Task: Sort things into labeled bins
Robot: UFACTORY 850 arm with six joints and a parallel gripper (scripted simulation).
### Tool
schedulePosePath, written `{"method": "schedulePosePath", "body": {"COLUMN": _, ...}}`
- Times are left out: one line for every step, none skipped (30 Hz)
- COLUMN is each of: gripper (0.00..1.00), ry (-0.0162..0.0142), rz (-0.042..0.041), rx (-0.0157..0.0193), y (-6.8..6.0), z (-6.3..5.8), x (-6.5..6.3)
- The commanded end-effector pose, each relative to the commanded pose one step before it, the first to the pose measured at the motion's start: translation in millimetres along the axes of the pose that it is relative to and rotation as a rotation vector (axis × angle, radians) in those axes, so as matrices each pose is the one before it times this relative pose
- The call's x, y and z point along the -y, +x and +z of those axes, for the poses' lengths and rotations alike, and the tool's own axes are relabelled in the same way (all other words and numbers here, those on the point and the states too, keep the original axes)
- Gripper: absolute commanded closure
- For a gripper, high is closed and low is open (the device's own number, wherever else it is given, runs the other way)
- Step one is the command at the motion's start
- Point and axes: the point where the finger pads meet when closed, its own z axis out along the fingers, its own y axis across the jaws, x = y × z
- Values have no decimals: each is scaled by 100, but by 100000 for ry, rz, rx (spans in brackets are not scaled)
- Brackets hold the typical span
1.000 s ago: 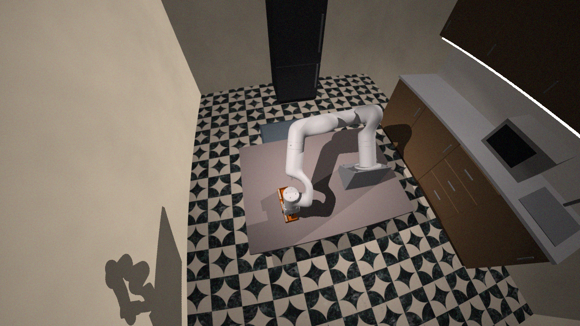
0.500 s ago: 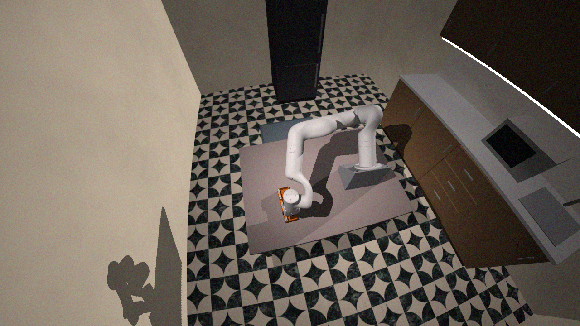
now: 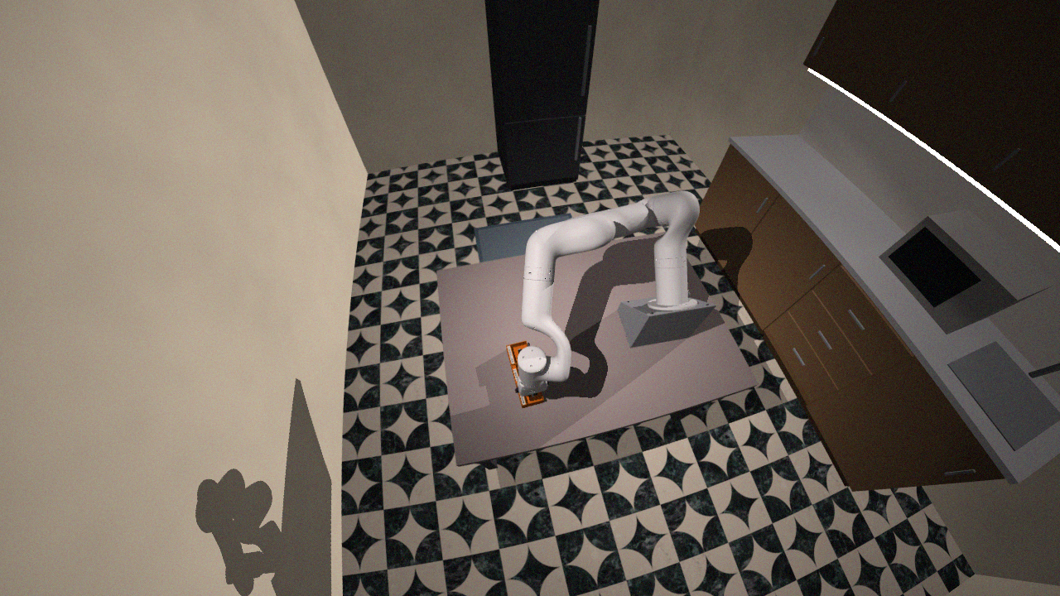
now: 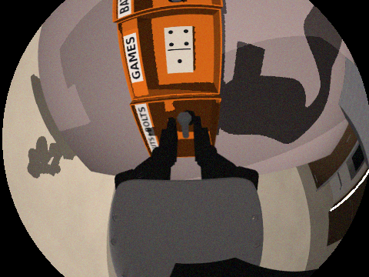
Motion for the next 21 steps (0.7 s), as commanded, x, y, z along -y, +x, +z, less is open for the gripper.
{"method": "schedulePosePath", "body": {"gripper": 71, "ry": 166, "rz": 63, "rx": 52, "y": -5, "z": -99, "x": 88}}
{"method": "schedulePosePath", "body": {"gripper": 71, "ry": 0, "rz": 0, "rx": 0, "y": 0, "z": 0, "x": 0}}
{"method": "schedulePosePath", "body": {"gripper": 71, "ry": 7, "rz": 3, "rx": 2, "y": 1, "z": -6, "x": 4}}
{"method": "schedulePosePath", "body": {"gripper": 71, "ry": -1, "rz": 0, "rx": 0, "y": 0, "z": 1, "x": 0}}
{"method": "schedulePosePath", "body": {"gripper": 71, "ry": 0, "rz": 0, "rx": 0, "y": 0, "z": 0, "x": 0}}
{"method": "schedulePosePath", "body": {"gripper": 71, "ry": 0, "rz": 0, "rx": 0, "y": 0, "z": 0, "x": 0}}
{"method": "schedulePosePath", "body": {"gripper": 71, "ry": 1, "rz": 0, "rx": 0, "y": 0, "z": 0, "x": 0}}
{"method": "schedulePosePath", "body": {"gripper": 71, "ry": 1, "rz": 0, "rx": 0, "y": 0, "z": 0, "x": 0}}
{"method": "schedulePosePath", "body": {"gripper": 71, "ry": 0, "rz": 0, "rx": 0, "y": 0, "z": 0, "x": 0}}
{"method": "schedulePosePath", "body": {"gripper": 71, "ry": 0, "rz": 0, "rx": 0, "y": 0, "z": 0, "x": 0}}
{"method": "schedulePosePath", "body": {"gripper": 71, "ry": 0, "rz": 0, "rx": 0, "y": 0, "z": 0, "x": 0}}
{"method": "schedulePosePath", "body": {"gripper": 71, "ry": 0, "rz": 0, "rx": 0, "y": 0, "z": 0, "x": 0}}
{"method": "schedulePosePath", "body": {"gripper": 71, "ry": 0, "rz": 0, "rx": 0, "y": 0, "z": 0, "x": 0}}
{"method": "schedulePosePath", "body": {"gripper": 71, "ry": 0, "rz": 0, "rx": 0, "y": 0, "z": 0, "x": 0}}
{"method": "schedulePosePath", "body": {"gripper": 71, "ry": 0, "rz": 0, "rx": 0, "y": 0, "z": 0, "x": 0}}
{"method": "schedulePosePath", "body": {"gripper": 71, "ry": 0, "rz": 0, "rx": 0, "y": 0, "z": 0, "x": 0}}
{"method": "schedulePosePath", "body": {"gripper": 71, "ry": -7, "rz": -3, "rx": -2, "y": -2, "z": -125, "x": -3}}
{"method": "schedulePosePath", "body": {"gripper": 71, "ry": 0, "rz": 0, "rx": 0, "y": 0, "z": 0, "x": 0}}
{"method": "schedulePosePath", "body": {"gripper": 71, "ry": 0, "rz": 0, "rx": 0, "y": 0, "z": 0, "x": 0}}
{"method": "schedulePosePath", "body": {"gripper": 71, "ry": 0, "rz": 0, "rx": 0, "y": -1, "z": -132, "x": 1}}
{"method": "schedulePosePath", "body": {"gripper": 71, "ry": 0, "rz": 0, "rx": 0, "y": -1, "z": -132, "x": 1}}
